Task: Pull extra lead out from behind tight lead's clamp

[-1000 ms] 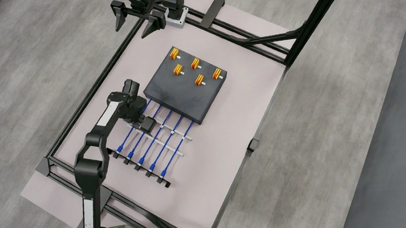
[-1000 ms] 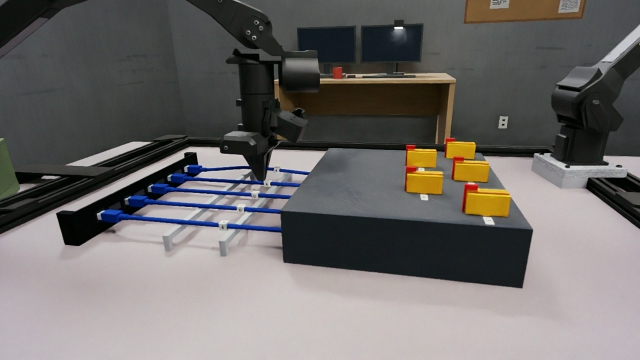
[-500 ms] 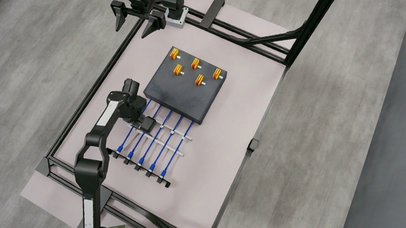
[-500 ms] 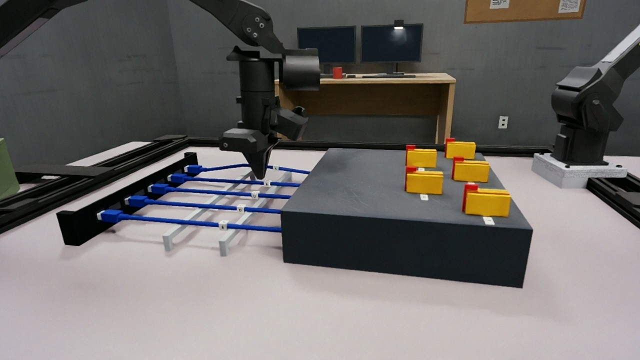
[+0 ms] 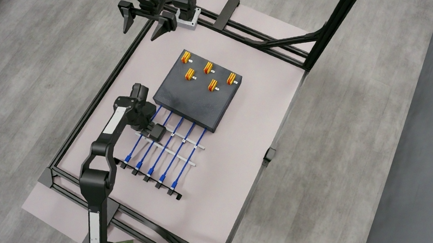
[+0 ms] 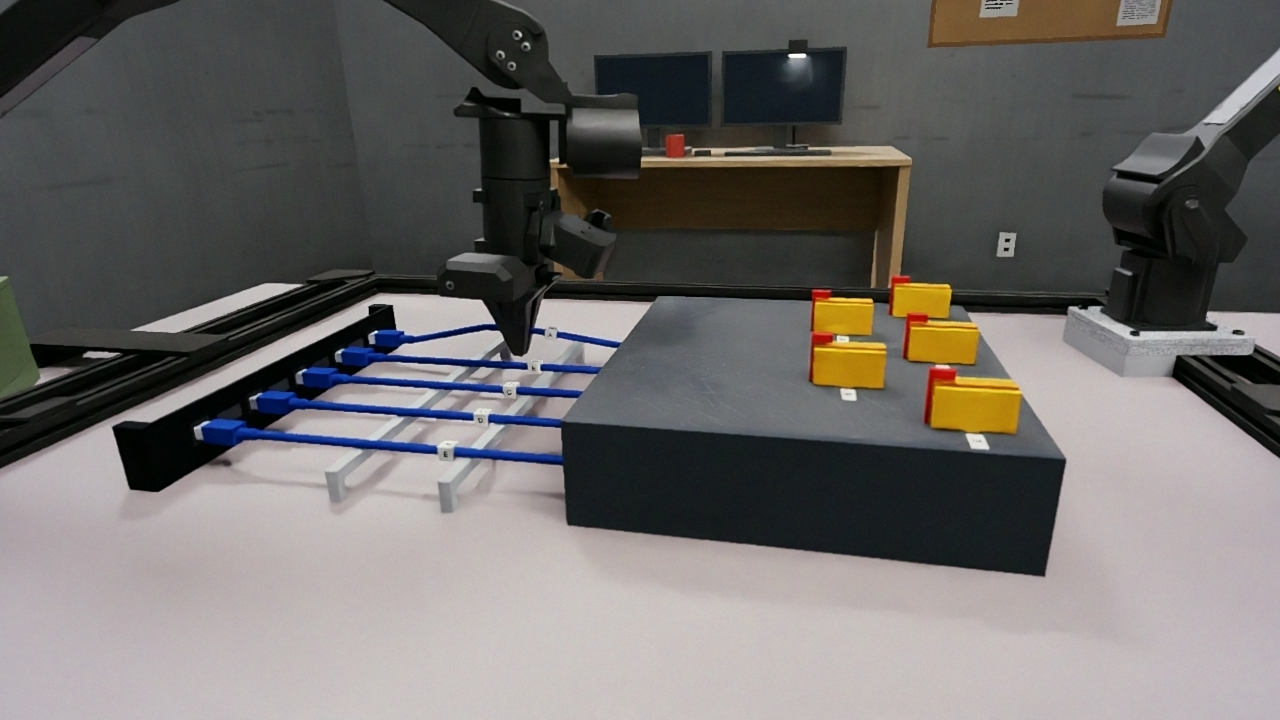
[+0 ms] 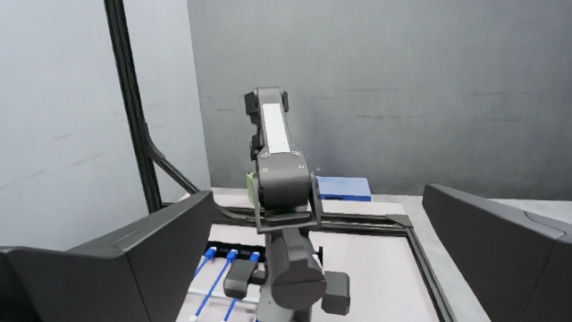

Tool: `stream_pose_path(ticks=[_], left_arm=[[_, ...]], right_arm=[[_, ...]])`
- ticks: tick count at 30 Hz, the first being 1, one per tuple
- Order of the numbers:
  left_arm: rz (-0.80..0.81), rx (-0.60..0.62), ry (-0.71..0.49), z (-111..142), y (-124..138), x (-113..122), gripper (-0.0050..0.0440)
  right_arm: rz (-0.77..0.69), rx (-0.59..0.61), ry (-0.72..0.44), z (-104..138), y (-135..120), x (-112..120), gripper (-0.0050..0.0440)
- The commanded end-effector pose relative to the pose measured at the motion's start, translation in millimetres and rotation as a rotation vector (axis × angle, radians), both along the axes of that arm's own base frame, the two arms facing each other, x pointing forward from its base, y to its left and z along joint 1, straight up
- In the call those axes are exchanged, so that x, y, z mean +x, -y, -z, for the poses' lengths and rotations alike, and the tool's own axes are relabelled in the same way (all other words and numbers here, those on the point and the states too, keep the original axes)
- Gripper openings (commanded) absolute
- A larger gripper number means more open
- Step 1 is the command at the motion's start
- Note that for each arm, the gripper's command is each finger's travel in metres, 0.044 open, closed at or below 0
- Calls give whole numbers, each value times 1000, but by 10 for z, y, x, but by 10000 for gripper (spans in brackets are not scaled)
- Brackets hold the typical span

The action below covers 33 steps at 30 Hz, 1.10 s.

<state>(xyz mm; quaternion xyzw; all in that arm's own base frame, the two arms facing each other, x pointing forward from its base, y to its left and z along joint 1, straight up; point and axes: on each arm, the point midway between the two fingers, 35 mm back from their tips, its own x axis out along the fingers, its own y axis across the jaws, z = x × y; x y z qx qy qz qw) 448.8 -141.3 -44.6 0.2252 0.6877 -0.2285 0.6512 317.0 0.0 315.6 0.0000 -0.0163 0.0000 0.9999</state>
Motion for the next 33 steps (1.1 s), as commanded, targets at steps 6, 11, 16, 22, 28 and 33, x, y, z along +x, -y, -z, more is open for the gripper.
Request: stream_pose_path(ticks=[6, 11, 16, 22, 28, 33], left_arm=[[0, -12, 38, 68, 21, 66, -50], [0, -12, 38, 68, 21, 66, -50], [0, -12, 38, 68, 21, 66, -50], [0, -14, 48, -372, 23, 79, 209], [0, -14, 48, -372, 23, 79, 209], [0, -14, 48, -372, 23, 79, 209]], right_arm=[[0, 0, 17, -72, 0, -13, 440], [0, 0, 17, -72, 0, -13, 440], [0, 0, 17, -72, 0, -13, 440], [0, 0, 17, -72, 0, -13, 440], [0, 0, 17, -72, 0, -13, 440], [0, 0, 17, -72, 0, -13, 440]])
